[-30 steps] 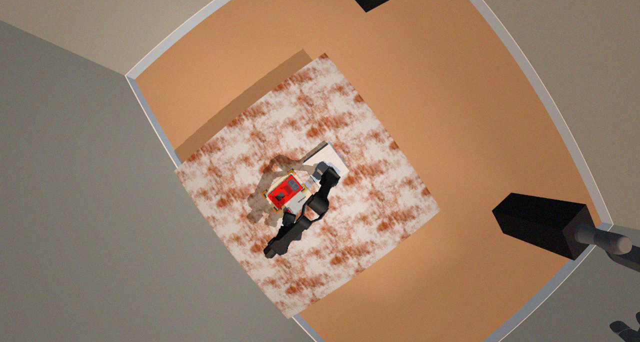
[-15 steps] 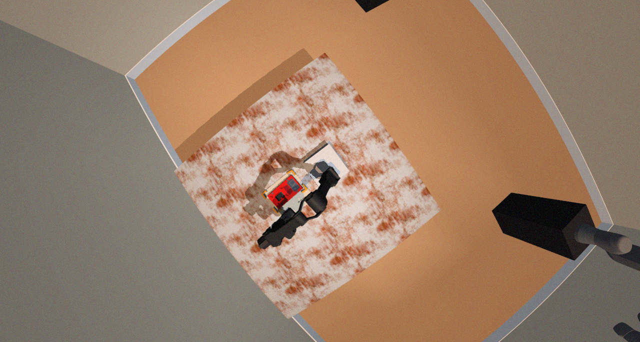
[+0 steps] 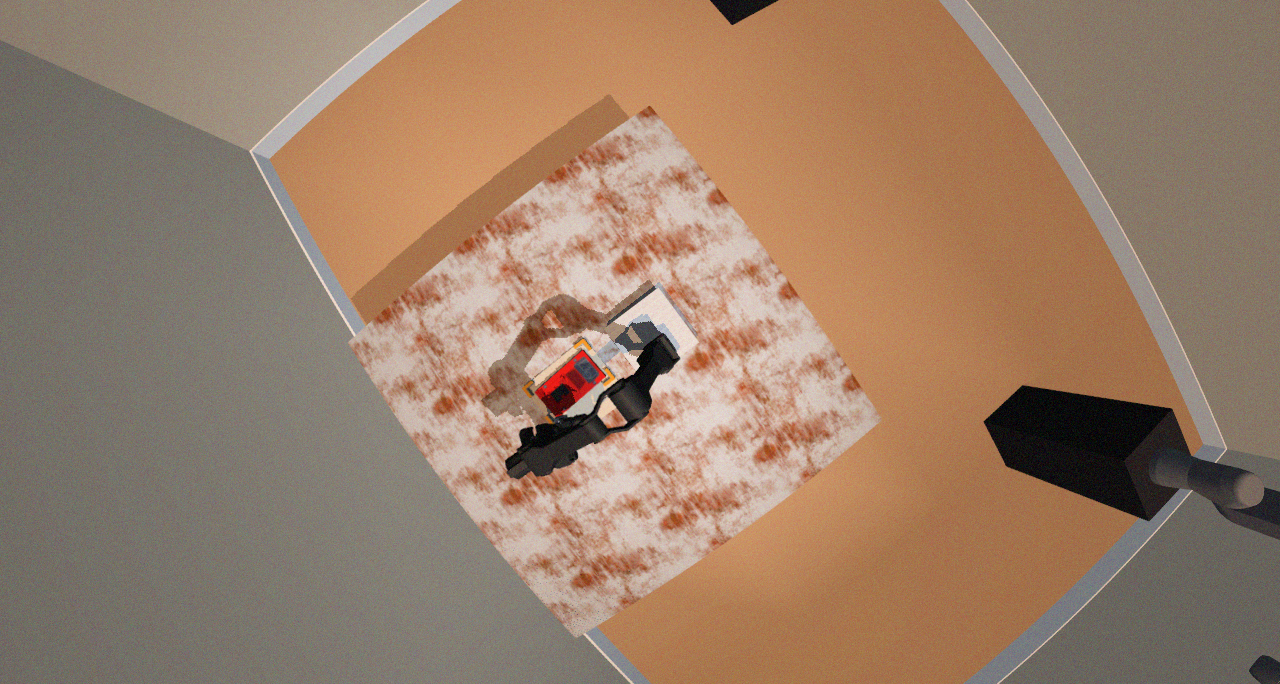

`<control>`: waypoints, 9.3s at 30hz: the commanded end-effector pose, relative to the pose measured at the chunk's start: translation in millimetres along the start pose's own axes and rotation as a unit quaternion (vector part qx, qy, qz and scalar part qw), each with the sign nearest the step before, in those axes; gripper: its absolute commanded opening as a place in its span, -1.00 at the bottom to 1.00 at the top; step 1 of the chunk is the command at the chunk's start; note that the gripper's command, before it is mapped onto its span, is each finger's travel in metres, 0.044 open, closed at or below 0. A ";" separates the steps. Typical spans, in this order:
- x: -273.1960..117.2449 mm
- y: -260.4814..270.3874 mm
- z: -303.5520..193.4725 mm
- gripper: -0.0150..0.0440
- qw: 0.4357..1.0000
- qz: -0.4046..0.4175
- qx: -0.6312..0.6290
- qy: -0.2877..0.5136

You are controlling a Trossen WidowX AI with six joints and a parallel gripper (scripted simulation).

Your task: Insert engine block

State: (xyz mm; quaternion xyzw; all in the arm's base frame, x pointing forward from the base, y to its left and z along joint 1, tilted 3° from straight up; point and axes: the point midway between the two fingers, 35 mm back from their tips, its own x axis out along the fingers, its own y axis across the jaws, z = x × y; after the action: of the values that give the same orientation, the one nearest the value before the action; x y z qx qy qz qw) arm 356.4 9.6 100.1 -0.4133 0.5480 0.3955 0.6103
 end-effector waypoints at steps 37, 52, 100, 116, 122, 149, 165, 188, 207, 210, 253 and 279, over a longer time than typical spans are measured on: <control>28.7 0.7 -81.2 0.04 0.837 0.002 0.547 0.004; 28.8 1.4 -81.2 0.05 0.850 0.002 0.527 0.004; 31.2 3.0 -81.5 0.05 0.853 0.002 0.522 0.004; 32.6 3.1 -81.6 0.05 0.849 0.002 0.529 0.004; 33.0 3.0 -81.5 0.05 0.851 0.002 0.525 0.004; 35.1 3.0 -81.5 0.05 0.847 0.002 0.531 0.004; 36.3 3.0 -81.4 0.05 0.848 0.002 0.530 0.004; 37.9 3.0 -81.4 0.05 0.848 0.002 0.530 0.004; 39.4 3.0 -81.4 0.05 0.848 0.002 0.530 0.004; 39.7 3.1 -81.5 0.05 0.848 0.002 0.530 0.004; 42.9 3.2 -81.7 0.05 0.847 0.002 0.531 0.004; 44.9 3.2 -81.7 0.05 0.848 0.002 0.531 0.004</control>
State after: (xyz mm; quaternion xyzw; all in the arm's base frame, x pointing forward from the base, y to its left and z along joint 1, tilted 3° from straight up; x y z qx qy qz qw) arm 330.5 -65.5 52.6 -0.0301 0.6755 0.0438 0.7354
